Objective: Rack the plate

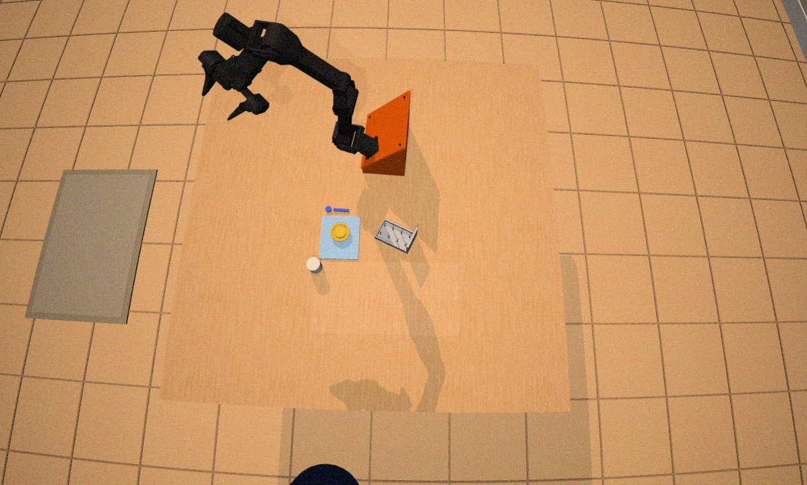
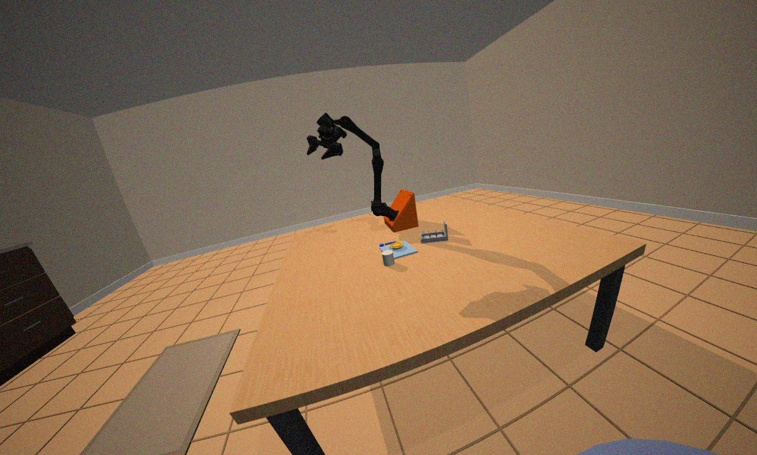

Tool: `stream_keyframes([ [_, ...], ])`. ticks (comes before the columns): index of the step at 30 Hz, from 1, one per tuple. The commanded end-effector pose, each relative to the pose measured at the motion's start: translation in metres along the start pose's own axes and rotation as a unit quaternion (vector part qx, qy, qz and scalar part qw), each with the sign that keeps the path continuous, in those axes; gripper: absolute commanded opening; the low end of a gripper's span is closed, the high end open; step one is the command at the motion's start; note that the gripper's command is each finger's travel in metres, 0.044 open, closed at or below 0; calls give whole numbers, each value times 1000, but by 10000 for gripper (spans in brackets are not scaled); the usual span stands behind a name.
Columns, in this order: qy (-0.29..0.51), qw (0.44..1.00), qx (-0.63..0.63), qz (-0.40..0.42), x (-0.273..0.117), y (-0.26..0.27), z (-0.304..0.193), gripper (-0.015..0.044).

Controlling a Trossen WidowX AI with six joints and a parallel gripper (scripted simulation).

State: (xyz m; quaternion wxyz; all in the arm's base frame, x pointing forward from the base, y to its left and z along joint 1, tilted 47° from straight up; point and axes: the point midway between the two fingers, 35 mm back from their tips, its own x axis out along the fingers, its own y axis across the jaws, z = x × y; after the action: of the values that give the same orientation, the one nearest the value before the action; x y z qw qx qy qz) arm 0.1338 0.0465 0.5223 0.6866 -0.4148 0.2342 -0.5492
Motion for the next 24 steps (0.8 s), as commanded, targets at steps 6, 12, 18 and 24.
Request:
stream_keyframes([
  [6,34,988,128,74,47,-34,-61,400],
  [12,68,969,199,132,87,-37,-97,400],
  [18,105,943,246,199,129,-20,-125,400],
  [24,144,913,265,275,169,17,-144,400],
])
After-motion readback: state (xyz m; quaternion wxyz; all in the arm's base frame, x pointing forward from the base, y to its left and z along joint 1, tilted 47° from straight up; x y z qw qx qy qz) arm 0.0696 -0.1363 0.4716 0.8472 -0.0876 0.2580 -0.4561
